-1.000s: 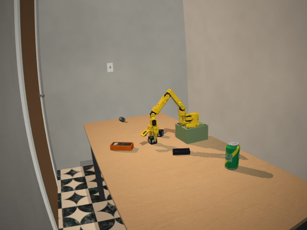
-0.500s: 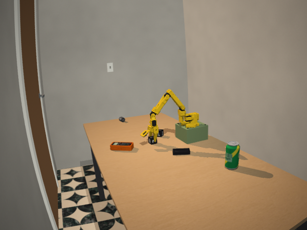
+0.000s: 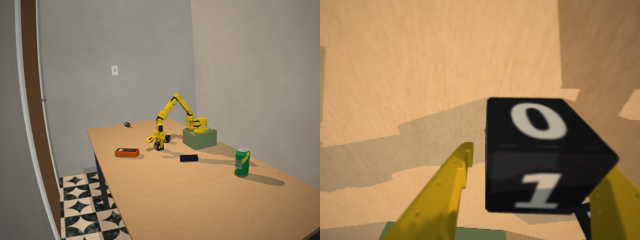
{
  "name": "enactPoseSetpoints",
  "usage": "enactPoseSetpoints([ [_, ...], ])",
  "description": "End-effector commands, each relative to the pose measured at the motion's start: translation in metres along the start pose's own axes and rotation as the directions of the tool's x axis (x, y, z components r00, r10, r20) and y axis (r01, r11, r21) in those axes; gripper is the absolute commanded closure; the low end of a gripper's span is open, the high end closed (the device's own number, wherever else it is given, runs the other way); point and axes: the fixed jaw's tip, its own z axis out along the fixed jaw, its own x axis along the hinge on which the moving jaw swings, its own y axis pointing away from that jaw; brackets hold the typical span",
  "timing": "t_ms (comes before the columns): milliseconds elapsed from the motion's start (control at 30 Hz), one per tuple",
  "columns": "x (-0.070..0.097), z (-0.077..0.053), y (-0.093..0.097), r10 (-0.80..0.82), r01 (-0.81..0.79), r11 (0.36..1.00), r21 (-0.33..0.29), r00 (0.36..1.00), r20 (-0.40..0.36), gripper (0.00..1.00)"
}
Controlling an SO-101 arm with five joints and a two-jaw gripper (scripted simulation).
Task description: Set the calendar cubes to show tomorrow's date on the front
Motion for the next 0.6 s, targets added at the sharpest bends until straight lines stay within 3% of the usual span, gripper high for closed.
enactPoseSetpoints([
  [0, -0.0002, 0.0024, -0.0003, 0.000, 0.000, 1.000, -0.002, 1.000, -0.001, 0.68],
  [567, -0.0002, 0.0024, -0.0034, 0.000, 0.000, 1.000, -0.002, 1.000, -0.002, 0.73],
])
